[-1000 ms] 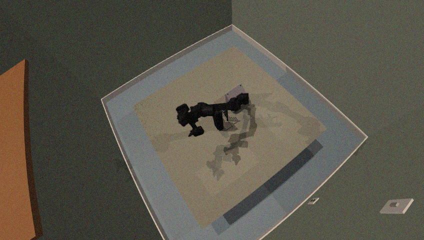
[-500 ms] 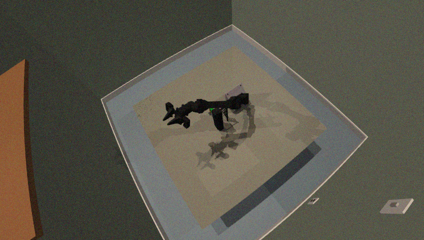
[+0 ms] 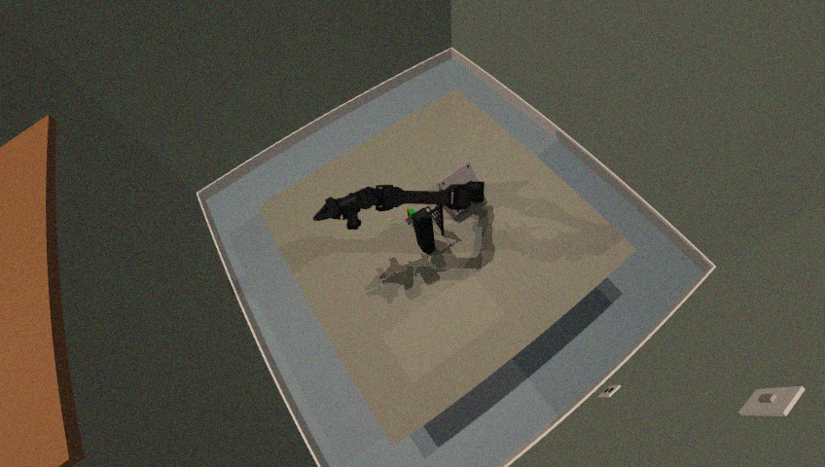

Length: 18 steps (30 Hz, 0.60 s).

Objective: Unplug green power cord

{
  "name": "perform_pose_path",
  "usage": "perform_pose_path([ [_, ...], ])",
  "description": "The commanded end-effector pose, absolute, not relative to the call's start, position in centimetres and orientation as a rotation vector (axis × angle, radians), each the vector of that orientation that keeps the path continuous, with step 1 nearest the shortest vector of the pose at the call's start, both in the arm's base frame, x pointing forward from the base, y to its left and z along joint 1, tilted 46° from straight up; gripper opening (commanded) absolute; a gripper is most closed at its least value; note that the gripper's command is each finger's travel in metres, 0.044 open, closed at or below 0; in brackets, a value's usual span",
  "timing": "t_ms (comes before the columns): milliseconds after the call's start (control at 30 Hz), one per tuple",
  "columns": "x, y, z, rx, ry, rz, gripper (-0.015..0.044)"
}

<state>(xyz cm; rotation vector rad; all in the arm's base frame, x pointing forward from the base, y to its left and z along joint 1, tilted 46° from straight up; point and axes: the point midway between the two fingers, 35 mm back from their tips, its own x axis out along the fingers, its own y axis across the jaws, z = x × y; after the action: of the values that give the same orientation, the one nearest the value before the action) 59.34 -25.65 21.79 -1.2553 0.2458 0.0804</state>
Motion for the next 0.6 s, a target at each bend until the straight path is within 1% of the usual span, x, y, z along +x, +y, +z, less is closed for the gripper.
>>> perform_pose_path([
  [0, 56.3, -25.0, 14.5, -0.762, 0.470, 0.178, 0.0160],
  [300, 50.1, -22.9, 6.6, -0.066, 0.808, 0.163, 0.0160],
  [567, 43.2, -19.7, 1.8, 0.551, 1.119, 0.020, 0.0160],
])
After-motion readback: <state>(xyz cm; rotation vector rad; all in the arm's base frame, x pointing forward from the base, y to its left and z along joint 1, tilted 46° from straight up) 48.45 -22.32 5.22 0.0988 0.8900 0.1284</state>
